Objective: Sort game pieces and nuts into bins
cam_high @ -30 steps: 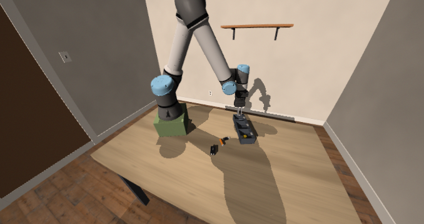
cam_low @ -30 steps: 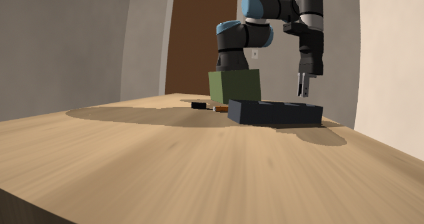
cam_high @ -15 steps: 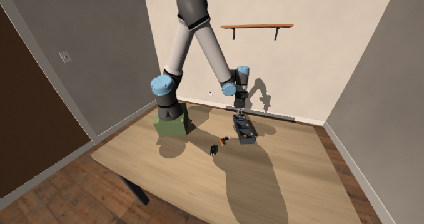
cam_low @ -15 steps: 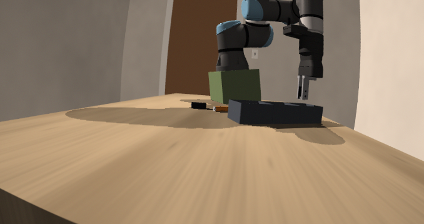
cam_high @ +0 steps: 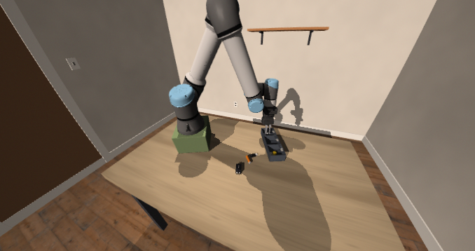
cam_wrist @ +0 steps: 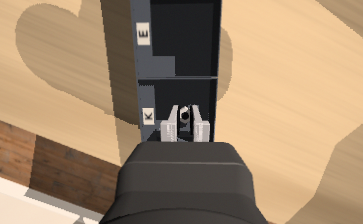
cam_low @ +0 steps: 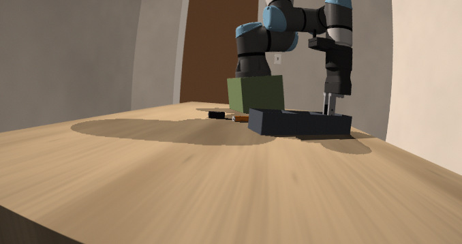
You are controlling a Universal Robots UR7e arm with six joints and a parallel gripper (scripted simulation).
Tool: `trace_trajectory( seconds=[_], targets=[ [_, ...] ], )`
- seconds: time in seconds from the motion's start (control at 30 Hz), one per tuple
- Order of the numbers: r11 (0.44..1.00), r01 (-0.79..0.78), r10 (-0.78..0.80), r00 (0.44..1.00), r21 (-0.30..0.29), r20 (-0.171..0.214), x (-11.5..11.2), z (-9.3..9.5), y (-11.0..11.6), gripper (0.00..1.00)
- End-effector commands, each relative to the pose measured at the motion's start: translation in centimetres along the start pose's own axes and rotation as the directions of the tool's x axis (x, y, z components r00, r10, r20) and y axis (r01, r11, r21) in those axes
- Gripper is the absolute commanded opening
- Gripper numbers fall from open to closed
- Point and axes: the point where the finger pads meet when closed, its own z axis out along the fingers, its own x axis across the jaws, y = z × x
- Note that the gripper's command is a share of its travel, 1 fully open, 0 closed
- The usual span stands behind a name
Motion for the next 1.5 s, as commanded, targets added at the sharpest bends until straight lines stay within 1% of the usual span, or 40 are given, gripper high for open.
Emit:
trace_trajectory(
  seconds=[0.0,0.17,0.67,0.7,1.27,1.47],
  targets=[
    [1.000,0.000,0.000,1.000,0.000,0.003,-0.10,0.68,0.00,0.34],
    [1.000,0.000,0.000,1.000,0.000,0.003,-0.10,1.62,0.00,0.34],
    [1.000,0.000,0.000,1.000,0.000,0.003,-0.12,1.62,0.00,0.34],
    [1.000,0.000,0.000,1.000,0.000,0.003,-0.12,1.62,0.01,0.64],
    [1.000,0.000,0.000,1.000,0.000,0.003,-0.12,1.62,0.00,0.64],
    [1.000,0.000,0.000,1.000,0.000,0.003,-0.12,0.82,0.01,0.64]
  ],
)
